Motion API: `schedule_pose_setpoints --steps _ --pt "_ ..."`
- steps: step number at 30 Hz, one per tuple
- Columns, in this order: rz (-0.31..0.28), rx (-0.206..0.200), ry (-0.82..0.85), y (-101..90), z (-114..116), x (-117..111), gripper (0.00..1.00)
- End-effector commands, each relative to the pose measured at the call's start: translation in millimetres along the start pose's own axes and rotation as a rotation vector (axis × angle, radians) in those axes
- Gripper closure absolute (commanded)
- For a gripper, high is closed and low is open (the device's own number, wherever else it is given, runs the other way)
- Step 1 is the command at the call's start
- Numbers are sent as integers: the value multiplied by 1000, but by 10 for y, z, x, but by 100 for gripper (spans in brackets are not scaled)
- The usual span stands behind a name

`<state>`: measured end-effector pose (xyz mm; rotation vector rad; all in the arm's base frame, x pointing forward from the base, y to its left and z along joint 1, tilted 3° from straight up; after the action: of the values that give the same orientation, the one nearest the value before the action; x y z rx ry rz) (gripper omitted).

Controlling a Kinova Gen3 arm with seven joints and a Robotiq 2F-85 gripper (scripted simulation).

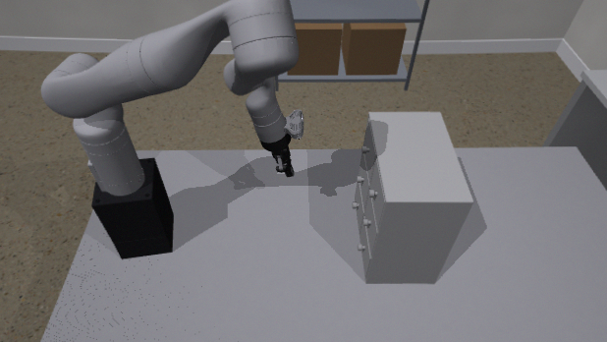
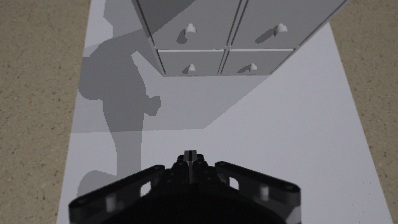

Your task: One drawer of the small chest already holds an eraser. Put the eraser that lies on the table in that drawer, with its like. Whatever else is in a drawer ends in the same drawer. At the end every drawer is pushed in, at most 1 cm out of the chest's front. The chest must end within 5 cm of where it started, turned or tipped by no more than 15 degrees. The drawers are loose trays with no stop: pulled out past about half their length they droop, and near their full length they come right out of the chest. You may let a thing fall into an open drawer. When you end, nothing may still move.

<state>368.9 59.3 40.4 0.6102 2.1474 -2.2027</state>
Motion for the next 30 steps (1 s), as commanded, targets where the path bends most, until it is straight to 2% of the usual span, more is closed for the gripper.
schedule_pose_setpoints --steps 1,9,11,26,30 --pt "-3 10 10 -87 7 -128 100" --pt "-82 26 11 -190 -4 -152 100" --pt "-82 26 11 -190 -4 -152 100" --pt "-193 51 11 -335 -19 -191 100" --pt "-206 55 11 -352 -19 -195 100"
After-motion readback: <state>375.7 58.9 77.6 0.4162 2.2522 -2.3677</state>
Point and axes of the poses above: the point where the finger pads meet when closed, its own y axis out along the fingers, its own z axis across the jaws, x = y × z, the point moved 9 cm from there along -y, back along the fingers, and after that the axes turned 14 degrees about y, right-handed, at the moved point
